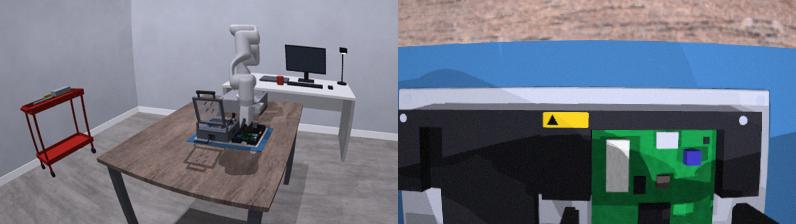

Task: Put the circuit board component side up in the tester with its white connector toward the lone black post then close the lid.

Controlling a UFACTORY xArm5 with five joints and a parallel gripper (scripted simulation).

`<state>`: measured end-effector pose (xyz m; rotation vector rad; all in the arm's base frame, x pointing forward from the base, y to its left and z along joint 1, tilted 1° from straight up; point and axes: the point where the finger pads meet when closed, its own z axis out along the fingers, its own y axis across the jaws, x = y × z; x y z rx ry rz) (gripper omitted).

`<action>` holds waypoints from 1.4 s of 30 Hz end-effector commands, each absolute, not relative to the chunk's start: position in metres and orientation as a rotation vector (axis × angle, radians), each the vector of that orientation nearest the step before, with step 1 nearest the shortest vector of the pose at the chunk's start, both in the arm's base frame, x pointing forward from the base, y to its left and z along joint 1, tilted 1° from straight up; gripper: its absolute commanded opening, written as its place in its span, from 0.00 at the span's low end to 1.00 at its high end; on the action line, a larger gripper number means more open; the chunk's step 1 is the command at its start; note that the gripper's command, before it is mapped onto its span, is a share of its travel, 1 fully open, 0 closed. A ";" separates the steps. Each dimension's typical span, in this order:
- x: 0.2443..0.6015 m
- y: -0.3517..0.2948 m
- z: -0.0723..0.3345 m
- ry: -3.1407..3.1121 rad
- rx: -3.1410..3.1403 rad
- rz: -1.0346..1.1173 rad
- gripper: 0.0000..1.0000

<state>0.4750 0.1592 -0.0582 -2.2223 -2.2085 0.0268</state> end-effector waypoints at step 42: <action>0.477 0.160 -0.068 -2.210 -2.224 0.021 1.00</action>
